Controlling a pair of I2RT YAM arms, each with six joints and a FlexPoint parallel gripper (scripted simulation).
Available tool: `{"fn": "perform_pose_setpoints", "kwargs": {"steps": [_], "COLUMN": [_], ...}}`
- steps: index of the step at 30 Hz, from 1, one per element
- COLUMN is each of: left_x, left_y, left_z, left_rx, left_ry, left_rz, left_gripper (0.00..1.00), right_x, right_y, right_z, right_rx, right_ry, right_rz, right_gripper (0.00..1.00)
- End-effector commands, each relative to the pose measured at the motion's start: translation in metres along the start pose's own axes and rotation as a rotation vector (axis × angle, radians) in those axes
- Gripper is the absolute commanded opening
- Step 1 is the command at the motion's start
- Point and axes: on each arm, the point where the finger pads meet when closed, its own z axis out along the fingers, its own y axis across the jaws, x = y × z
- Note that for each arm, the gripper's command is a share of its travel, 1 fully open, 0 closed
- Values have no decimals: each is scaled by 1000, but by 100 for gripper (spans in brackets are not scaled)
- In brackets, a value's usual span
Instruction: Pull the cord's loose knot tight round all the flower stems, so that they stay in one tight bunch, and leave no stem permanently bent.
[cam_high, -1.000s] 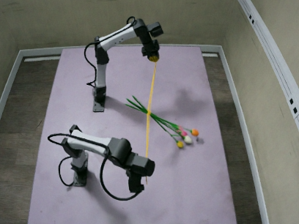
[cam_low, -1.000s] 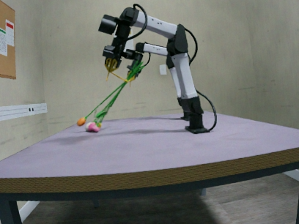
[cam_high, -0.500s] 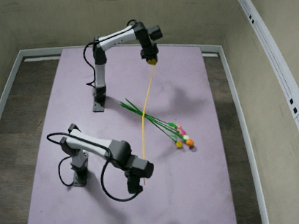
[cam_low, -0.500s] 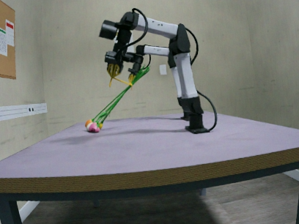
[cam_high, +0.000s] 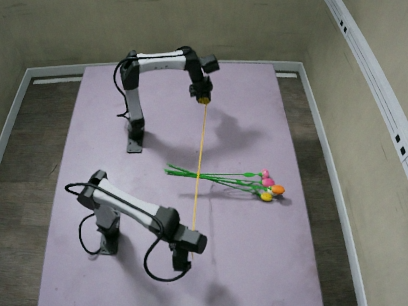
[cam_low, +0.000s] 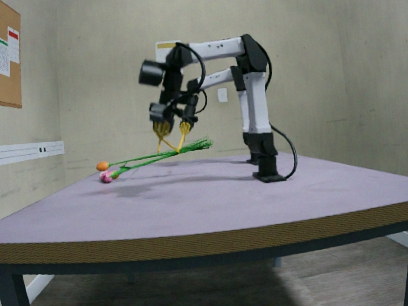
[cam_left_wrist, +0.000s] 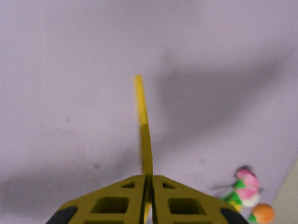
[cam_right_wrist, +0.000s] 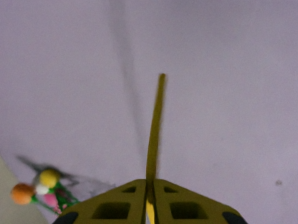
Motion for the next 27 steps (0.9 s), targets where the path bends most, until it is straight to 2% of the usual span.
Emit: {"fn": "perform_pose_setpoints", "kwargs": {"steps": [1,5,7,9,16,21,27], "left_x": [-16,-22,-22,-24,-30,-31,-32], "left_y": [-16,-4,-4,2,17,21,18], "left_z": [17,55,55,75,117,129,129], "left_rx": [130,114,114,100,103,103,113], "left_ry": [-71,-65,-65,-60,-53,-53,-56], "left_rz": [24,20,20,17,14,14,17], "left_gripper": [0,0,0,0,0,0,0], "right_x": [-16,-22,-22,-25,-31,-32,-33], "right_y": [17,5,5,-2,-16,-21,-18], "right_z": [14,53,53,74,115,128,127], "right_rx": [-138,-122,-122,-105,-108,-108,-120], "right_ry": [-72,-66,-66,-61,-54,-54,-58], "right_rz": [-27,-23,-23,-19,-15,-15,-18], "right_gripper": [0,0,0,0,0,0,0]}}
